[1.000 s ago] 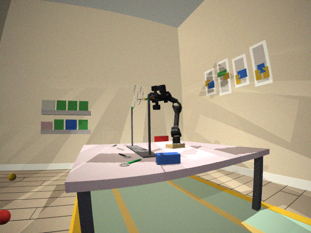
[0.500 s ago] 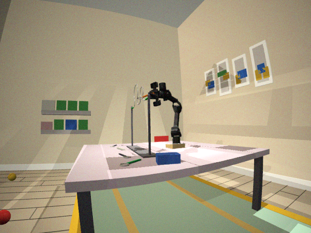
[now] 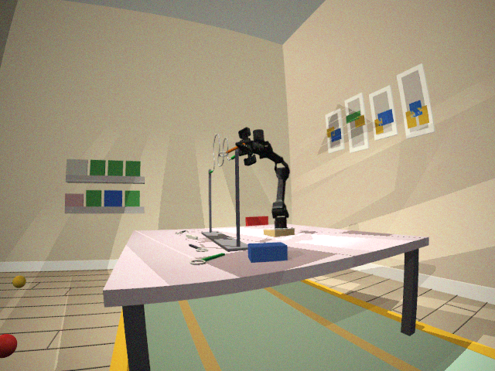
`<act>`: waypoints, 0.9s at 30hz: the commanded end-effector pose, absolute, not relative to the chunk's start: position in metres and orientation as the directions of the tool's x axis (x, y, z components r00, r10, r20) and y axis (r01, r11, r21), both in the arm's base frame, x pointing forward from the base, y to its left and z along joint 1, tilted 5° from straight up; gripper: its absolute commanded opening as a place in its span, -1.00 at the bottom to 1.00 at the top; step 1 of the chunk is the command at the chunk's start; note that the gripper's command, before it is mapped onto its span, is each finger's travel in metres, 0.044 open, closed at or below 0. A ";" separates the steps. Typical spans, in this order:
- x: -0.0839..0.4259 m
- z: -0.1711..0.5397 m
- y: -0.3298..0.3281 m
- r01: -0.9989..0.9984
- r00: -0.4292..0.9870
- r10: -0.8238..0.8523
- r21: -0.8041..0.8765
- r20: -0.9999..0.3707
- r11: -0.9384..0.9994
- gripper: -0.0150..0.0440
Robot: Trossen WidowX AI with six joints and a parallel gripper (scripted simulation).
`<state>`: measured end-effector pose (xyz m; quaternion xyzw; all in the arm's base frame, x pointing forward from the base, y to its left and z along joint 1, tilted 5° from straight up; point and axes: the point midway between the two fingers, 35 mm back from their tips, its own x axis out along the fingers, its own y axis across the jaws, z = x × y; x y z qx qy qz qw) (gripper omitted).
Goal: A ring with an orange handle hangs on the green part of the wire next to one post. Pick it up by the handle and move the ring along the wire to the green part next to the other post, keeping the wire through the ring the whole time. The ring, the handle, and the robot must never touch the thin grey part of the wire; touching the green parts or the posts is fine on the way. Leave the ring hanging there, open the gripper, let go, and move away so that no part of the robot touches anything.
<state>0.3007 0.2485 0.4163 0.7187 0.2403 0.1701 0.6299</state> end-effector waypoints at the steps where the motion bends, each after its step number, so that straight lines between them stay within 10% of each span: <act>1: 0.300 0.426 0.247 0.124 0.825 0.563 0.986 -0.039 -0.112 -1.00; 27: 0.300 0.414 0.245 0.101 0.827 0.528 0.975 -0.194 0.199 -1.00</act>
